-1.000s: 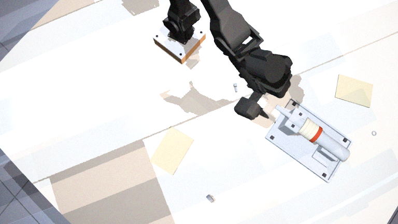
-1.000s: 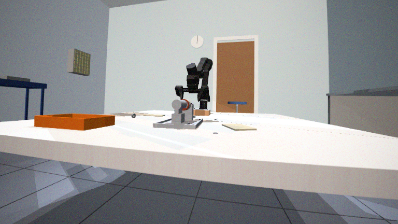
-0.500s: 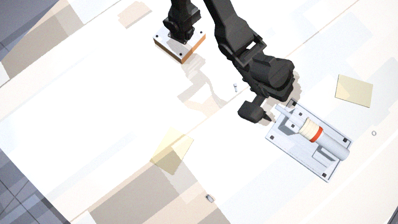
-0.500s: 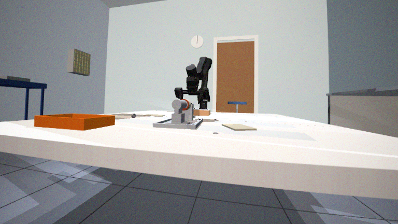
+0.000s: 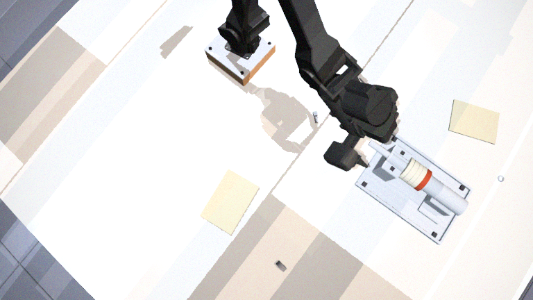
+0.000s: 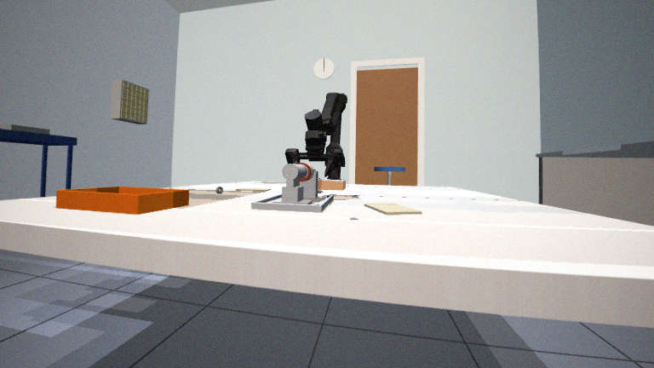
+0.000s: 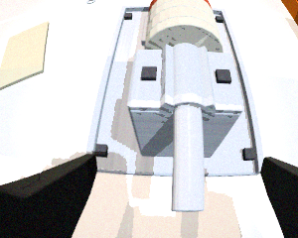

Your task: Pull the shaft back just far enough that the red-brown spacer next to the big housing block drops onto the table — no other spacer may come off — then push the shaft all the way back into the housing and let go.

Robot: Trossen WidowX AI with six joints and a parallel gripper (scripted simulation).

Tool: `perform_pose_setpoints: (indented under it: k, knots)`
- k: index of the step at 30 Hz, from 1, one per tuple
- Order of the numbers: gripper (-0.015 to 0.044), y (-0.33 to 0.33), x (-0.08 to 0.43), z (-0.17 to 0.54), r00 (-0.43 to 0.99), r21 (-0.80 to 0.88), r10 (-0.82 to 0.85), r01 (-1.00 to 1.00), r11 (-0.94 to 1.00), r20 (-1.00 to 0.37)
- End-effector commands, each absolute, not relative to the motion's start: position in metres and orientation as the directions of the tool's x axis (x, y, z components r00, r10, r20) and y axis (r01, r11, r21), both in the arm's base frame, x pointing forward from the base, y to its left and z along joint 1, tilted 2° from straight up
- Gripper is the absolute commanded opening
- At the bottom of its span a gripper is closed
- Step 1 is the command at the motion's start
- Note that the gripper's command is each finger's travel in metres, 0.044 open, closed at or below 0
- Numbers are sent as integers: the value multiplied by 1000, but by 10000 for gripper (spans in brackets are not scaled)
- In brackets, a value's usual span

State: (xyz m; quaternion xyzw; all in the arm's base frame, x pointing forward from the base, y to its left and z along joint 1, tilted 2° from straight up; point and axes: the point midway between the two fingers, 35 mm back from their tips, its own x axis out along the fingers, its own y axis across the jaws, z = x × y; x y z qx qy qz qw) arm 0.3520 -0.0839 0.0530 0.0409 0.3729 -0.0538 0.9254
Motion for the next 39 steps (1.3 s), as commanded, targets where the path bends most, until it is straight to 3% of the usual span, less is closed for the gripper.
perform_pose_setpoints:
  k: [1,39]
  knots:
    - [440,-85,354,52,718,36,-73,136,990,-693]
    - [440,-85,360,46,718,36,-73,136,990,-692]
